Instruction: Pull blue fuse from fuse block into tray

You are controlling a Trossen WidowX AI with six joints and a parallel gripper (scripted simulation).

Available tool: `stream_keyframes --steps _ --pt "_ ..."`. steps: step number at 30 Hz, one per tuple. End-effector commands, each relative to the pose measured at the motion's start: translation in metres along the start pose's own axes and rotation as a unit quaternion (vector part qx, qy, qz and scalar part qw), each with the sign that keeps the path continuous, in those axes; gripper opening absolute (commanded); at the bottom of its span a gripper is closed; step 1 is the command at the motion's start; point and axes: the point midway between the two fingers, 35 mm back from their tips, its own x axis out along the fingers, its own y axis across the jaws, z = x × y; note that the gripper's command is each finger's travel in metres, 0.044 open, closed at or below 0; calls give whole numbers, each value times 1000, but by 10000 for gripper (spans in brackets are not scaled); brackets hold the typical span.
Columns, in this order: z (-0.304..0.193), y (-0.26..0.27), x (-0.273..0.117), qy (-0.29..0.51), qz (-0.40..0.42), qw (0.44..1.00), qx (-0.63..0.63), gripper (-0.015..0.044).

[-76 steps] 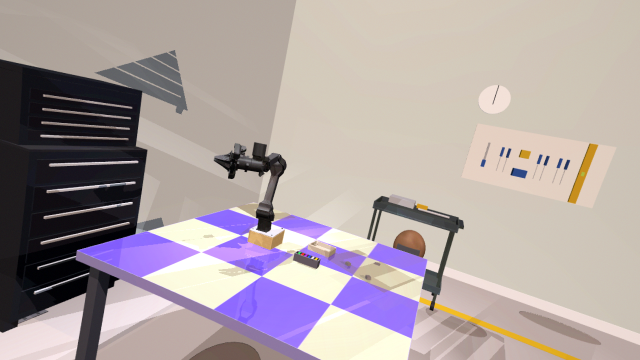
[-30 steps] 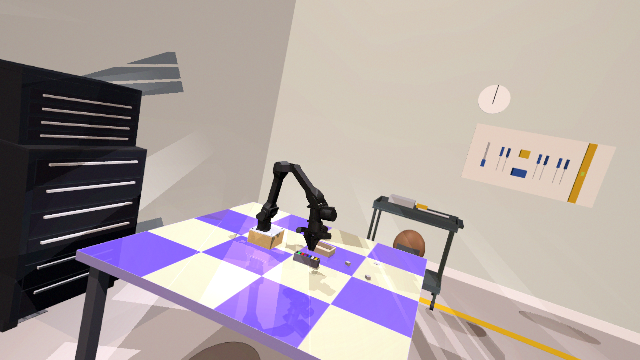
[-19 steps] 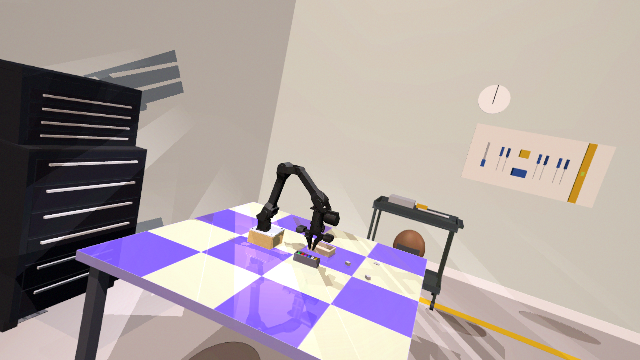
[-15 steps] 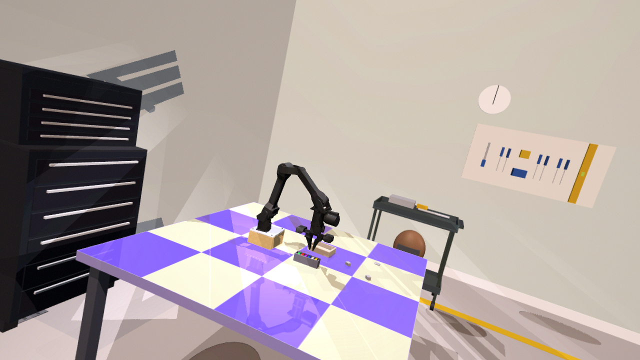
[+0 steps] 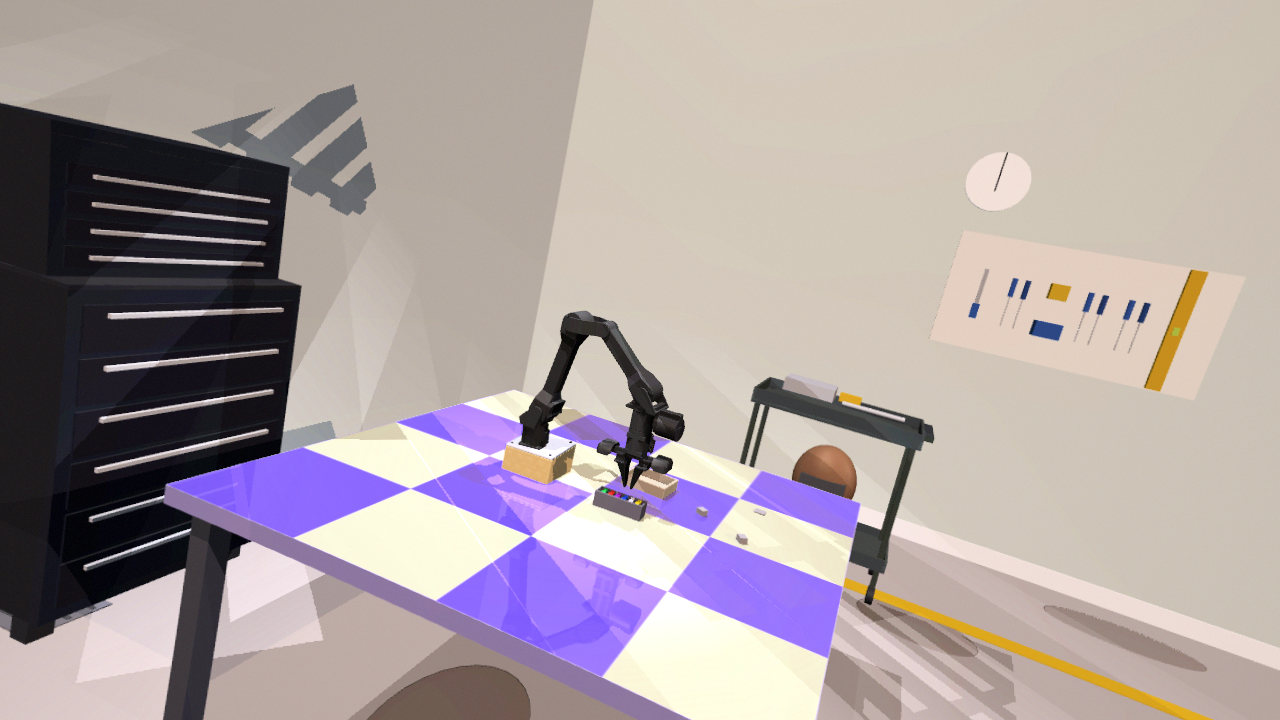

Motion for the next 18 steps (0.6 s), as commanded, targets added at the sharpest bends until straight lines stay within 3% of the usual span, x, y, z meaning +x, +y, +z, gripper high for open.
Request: stream_keyframes --steps 1,18 --pt "1 2 7 -2 4 1000 -2 68" --pt "1 3 23 -2 4 1000 -2 68"
